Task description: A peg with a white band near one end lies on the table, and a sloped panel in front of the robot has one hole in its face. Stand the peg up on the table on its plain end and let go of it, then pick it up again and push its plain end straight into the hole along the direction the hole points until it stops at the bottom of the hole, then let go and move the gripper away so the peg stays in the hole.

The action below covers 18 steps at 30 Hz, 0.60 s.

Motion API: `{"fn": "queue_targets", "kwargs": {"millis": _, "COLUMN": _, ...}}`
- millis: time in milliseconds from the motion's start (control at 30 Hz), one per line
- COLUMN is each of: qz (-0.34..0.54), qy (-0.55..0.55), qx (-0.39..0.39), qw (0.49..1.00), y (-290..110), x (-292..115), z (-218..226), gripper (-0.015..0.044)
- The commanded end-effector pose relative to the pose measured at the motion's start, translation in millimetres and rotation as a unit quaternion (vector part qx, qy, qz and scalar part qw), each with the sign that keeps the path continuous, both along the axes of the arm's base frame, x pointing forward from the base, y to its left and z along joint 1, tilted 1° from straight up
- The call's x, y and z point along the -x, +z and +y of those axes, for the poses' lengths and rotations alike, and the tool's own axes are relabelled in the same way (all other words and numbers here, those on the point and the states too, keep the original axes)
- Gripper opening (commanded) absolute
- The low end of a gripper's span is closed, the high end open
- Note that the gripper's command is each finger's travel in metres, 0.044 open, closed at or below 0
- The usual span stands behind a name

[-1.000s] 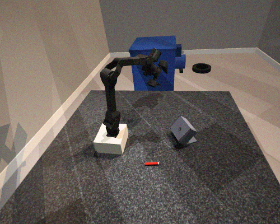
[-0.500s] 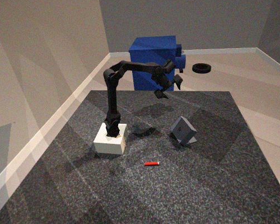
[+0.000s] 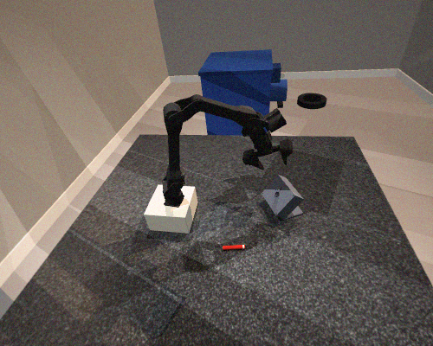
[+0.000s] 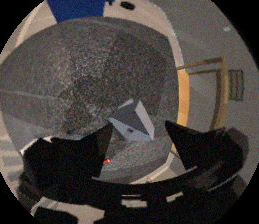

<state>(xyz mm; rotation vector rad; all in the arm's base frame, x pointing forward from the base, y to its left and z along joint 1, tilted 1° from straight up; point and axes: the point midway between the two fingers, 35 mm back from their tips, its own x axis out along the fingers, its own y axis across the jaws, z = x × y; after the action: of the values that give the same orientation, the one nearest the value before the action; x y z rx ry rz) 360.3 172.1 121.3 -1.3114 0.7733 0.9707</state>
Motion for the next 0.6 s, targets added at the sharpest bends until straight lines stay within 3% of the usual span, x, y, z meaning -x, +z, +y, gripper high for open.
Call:
{"fn": "queue_targets", "kwargs": {"millis": 0, "qz": 0.027, "qy": -0.067, "qx": -0.006, "qw": 0.997, "y": -13.1, "x": -3.5, "z": -32.0, "gripper": 0.0440}}
{"fn": "queue_targets", "kwargs": {"millis": 567, "qz": 0.106, "qy": -0.318, "qx": -0.033, "qw": 0.942, "y": -51.3, "x": 5.8, "z": -152.1, "gripper": 0.0440}}
